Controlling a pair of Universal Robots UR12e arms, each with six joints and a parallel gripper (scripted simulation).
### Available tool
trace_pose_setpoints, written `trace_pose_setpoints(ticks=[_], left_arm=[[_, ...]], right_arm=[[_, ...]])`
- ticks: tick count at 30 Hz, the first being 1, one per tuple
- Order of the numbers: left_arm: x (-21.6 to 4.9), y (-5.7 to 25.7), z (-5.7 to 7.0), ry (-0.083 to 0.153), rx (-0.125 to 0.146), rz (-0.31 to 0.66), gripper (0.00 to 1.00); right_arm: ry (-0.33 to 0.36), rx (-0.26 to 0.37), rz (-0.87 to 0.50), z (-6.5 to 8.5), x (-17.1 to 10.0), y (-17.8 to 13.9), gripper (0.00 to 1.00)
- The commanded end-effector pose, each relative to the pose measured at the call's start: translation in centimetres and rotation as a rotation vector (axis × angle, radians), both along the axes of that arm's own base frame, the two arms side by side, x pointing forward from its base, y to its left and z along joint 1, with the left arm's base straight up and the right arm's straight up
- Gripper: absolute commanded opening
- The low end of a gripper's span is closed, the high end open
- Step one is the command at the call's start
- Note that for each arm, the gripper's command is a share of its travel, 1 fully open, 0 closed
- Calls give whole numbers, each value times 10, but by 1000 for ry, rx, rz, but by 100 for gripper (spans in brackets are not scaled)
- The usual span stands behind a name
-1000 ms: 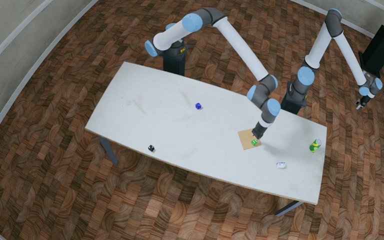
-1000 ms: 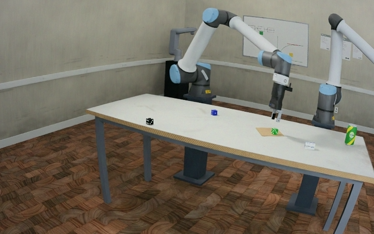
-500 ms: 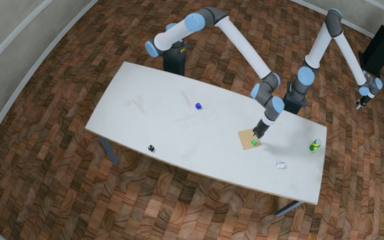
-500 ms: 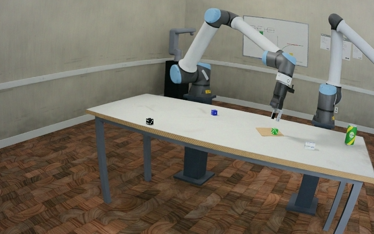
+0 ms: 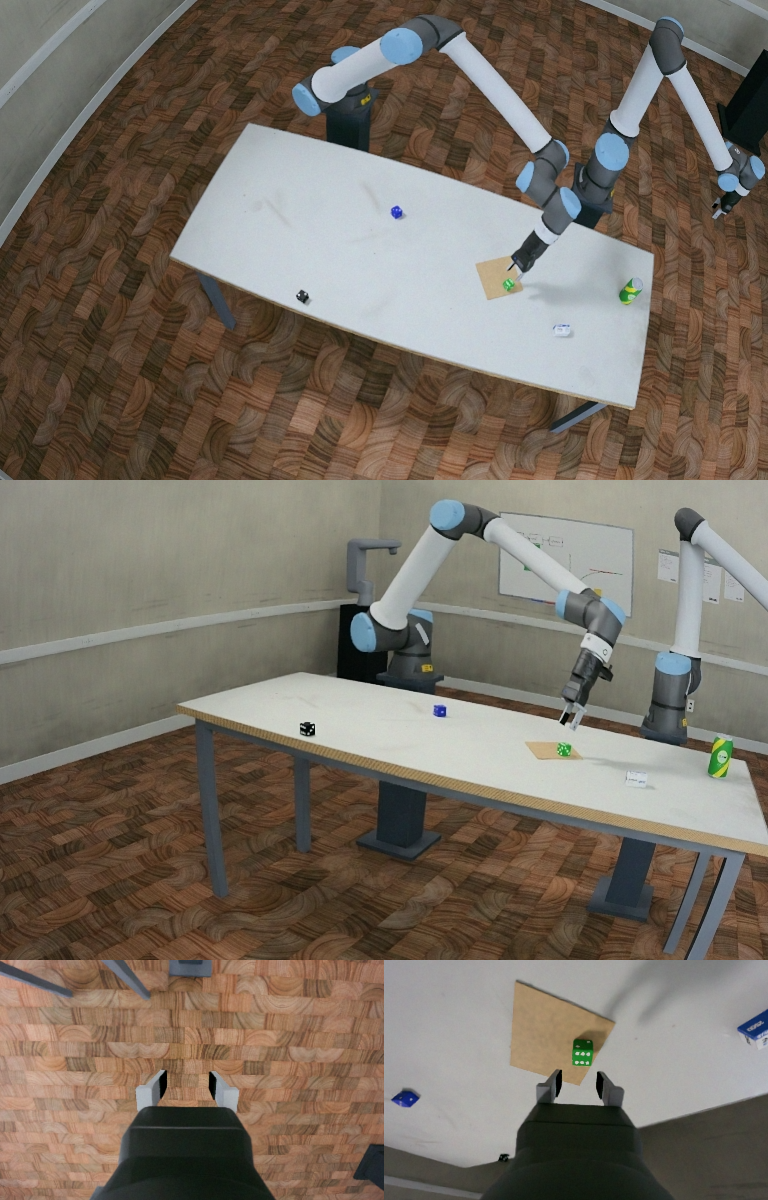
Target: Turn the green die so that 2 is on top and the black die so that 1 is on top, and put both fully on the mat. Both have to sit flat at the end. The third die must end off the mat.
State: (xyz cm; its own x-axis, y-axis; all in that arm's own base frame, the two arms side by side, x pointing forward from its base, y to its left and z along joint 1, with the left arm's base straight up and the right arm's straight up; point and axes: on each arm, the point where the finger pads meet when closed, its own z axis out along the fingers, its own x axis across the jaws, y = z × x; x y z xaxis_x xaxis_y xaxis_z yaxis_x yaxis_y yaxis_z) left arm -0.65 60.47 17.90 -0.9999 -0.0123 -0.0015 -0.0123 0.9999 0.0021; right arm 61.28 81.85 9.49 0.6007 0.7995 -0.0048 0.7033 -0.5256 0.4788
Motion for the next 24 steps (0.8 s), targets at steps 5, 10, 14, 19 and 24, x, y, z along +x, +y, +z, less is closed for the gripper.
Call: trace_pose_setpoints(ticks=[5,10,14,19,24], left_arm=[[-2,-1,-2,1,-2,2,100],[-2,-1,-2,1,-2,2,100],[-2,-1,-2,1,-2,2,100],[-2,-1,-2,1,-2,2,100],[-2,-1,-2,1,-2,2,100]], right_arm=[[-28,-16,-11,4,8,-3,87],[-93,-72,-16,1,7,-4,87],[-173,-131,-15,1,6,-3,87],[-229,-168,-9,2,6,-1,87],[-231,-169,-9,2,6,-1,87]])
